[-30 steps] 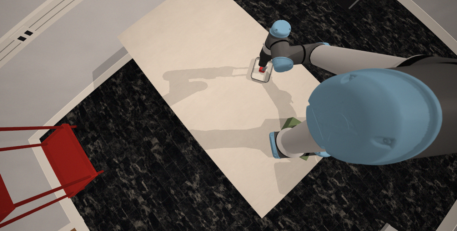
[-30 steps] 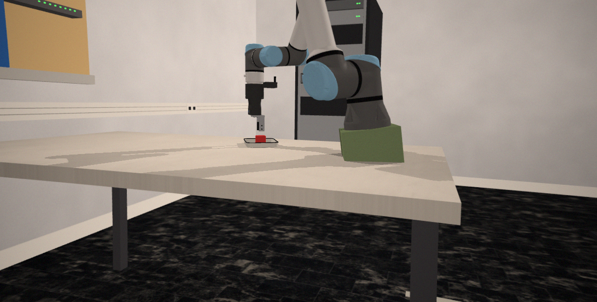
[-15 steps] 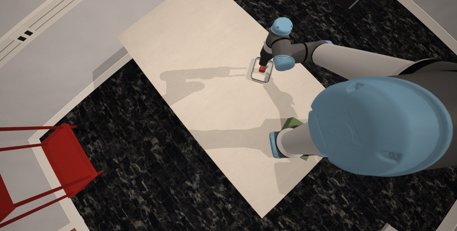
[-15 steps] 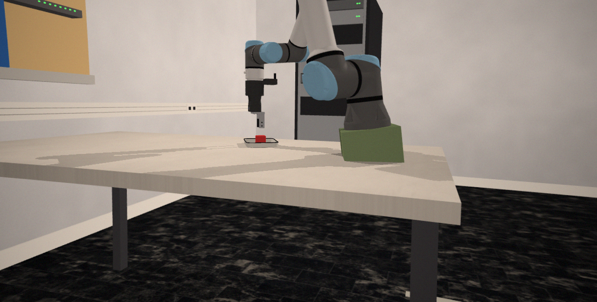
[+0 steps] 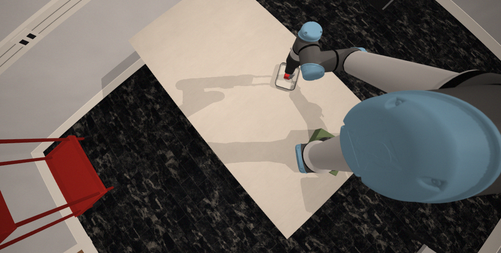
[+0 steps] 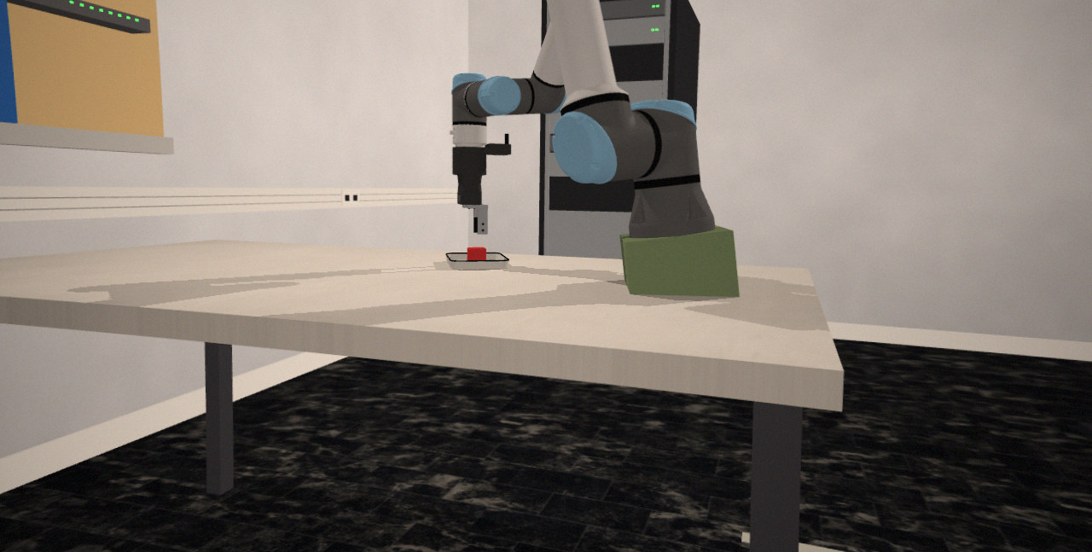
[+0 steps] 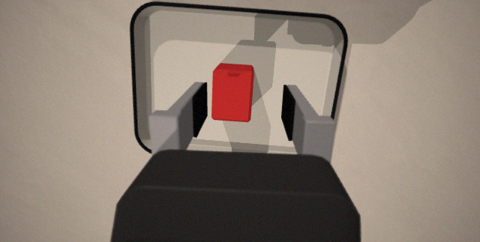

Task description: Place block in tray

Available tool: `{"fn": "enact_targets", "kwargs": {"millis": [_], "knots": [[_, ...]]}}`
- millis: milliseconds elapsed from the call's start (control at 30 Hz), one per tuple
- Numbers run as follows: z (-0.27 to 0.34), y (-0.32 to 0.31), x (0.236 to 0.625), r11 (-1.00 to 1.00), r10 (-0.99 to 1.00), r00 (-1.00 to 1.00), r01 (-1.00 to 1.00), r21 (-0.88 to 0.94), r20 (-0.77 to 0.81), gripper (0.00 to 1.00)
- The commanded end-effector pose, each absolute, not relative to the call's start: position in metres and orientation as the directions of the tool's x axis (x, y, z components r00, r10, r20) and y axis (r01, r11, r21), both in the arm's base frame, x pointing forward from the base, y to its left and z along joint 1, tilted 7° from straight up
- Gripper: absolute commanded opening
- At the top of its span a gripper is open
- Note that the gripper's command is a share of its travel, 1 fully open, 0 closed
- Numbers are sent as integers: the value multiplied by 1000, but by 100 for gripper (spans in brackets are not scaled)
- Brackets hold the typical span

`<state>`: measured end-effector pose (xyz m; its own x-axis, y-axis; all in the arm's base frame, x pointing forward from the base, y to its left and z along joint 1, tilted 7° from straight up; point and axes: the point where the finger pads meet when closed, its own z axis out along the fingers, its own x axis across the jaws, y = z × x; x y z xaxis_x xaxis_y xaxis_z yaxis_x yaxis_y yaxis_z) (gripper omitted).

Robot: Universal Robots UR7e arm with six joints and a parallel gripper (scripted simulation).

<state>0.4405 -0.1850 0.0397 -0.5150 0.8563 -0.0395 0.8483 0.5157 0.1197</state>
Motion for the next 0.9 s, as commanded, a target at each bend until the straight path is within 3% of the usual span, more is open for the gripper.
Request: {"fn": "enact_targets", "kwargs": {"millis": [0, 233, 500, 867], "knots": [[36, -173, 414, 516, 856, -515, 848, 120, -41, 94], [30, -145, 343, 516, 856, -515, 848, 120, -41, 94], [25, -125, 297, 516, 856, -515, 848, 120, -41, 94], [22, -118, 281, 516, 856, -515, 848, 120, -41, 94]]}}
